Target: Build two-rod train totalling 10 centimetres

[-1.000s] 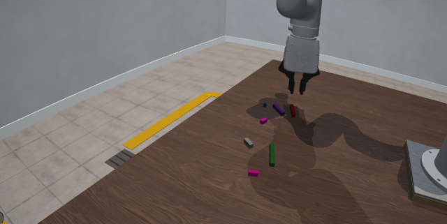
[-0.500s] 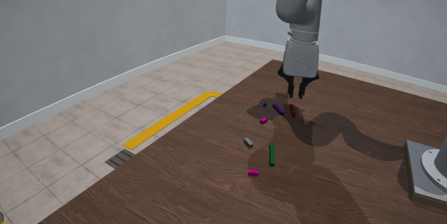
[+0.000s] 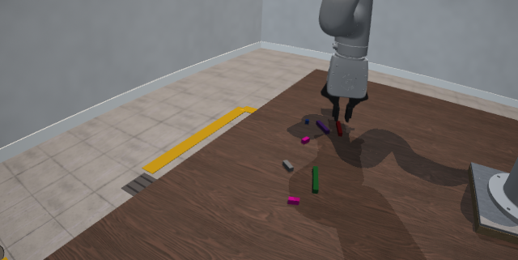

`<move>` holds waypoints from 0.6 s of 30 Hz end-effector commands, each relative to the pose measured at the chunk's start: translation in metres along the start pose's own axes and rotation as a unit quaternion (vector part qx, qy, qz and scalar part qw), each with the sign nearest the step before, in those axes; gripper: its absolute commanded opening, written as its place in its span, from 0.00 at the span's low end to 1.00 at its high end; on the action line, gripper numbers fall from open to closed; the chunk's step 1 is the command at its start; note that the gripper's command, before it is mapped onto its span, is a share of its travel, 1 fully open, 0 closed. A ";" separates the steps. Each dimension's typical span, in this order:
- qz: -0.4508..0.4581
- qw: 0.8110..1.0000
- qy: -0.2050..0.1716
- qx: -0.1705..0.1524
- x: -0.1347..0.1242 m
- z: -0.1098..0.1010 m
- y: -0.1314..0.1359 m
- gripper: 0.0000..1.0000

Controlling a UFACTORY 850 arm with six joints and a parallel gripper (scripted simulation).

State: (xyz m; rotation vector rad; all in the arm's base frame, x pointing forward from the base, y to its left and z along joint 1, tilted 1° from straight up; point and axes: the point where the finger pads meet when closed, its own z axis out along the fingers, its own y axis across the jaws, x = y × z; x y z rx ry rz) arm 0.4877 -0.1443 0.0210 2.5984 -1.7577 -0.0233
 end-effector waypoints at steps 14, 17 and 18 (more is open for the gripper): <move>0.000 1.000 0.001 0.001 0.001 0.014 -0.001 0.24; 0.000 1.000 0.001 0.001 0.001 0.014 -0.001 0.24; 0.000 1.000 0.001 0.001 0.001 0.015 -0.001 0.24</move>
